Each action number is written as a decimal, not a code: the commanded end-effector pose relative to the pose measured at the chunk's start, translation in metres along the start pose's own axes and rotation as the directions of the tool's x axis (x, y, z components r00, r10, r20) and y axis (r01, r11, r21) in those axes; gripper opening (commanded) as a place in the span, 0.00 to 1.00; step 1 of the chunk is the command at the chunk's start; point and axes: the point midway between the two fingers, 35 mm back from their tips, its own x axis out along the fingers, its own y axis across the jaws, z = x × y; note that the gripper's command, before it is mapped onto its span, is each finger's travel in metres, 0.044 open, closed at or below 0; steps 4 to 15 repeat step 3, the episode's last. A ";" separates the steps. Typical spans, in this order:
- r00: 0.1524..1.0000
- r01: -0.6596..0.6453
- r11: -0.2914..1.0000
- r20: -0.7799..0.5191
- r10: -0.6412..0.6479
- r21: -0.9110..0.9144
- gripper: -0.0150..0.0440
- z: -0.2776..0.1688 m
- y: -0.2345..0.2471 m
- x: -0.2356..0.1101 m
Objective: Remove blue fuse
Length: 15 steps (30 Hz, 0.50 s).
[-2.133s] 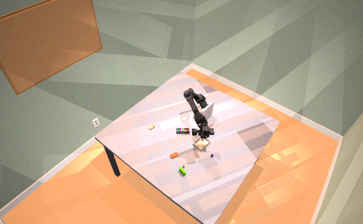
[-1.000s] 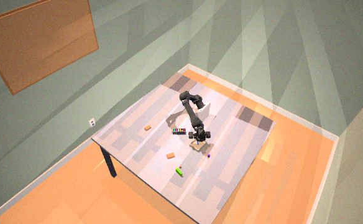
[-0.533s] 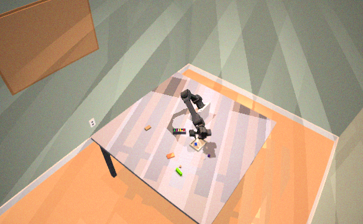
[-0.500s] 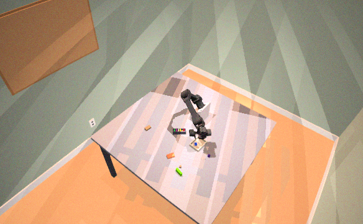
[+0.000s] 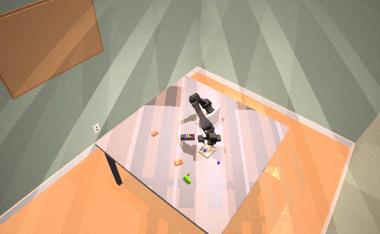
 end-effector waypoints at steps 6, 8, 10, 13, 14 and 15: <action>1.000 0.000 1.000 0.000 0.000 0.000 0.81 0.000 0.000 0.000; 1.000 0.000 1.000 0.000 0.000 0.000 0.81 0.000 0.000 0.000; 1.000 0.000 1.000 0.000 0.000 0.000 0.81 0.000 0.000 0.000; 1.000 0.000 1.000 0.000 0.000 0.000 0.81 0.000 0.000 0.000; 1.000 0.000 1.000 0.000 0.000 0.000 0.81 0.000 0.000 0.000; 1.000 0.000 1.000 0.000 0.000 0.000 0.81 0.000 0.000 0.000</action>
